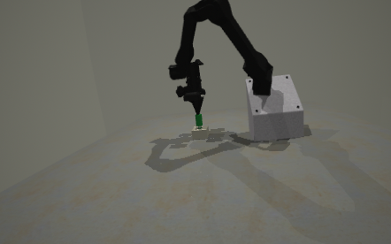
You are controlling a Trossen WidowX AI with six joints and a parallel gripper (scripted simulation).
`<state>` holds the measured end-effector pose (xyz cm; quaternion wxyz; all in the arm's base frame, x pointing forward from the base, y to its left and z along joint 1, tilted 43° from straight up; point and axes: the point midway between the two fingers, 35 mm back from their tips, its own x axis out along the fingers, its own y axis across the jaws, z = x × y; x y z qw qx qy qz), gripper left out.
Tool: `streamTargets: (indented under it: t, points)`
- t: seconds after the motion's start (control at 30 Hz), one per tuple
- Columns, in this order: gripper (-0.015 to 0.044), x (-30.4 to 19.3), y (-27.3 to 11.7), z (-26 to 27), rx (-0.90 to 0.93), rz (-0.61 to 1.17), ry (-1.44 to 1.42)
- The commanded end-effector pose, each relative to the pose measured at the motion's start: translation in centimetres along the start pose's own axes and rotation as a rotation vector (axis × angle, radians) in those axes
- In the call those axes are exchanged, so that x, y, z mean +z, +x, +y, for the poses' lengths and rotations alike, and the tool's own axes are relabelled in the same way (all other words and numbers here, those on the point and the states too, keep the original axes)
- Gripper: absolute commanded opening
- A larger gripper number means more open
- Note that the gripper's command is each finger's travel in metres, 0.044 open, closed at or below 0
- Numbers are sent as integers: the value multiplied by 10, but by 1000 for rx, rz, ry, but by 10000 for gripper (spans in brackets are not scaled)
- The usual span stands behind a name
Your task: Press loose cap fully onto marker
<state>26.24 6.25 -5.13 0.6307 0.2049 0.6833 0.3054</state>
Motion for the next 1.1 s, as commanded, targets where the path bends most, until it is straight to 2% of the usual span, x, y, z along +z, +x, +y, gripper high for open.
streamTargets:
  t: [0.0, 0.1, 0.27, 0.4, 0.93, 0.97, 1.07]
  points:
    - [0, 1, -1, 0, -2, -3, -5]
    - [0, 3, -12, -1, -4, -4, -4]
    - [0, 1, -87, -1, -4, 0, 1]
    - [0, 0, -91, -1, -4, 0, 1]
    - [420, 0, -91, -1, -4, 0, 1]
    - [440, 0, -91, -1, -4, 0, 1]
    - [440, 0, -91, -1, -4, 0, 1]
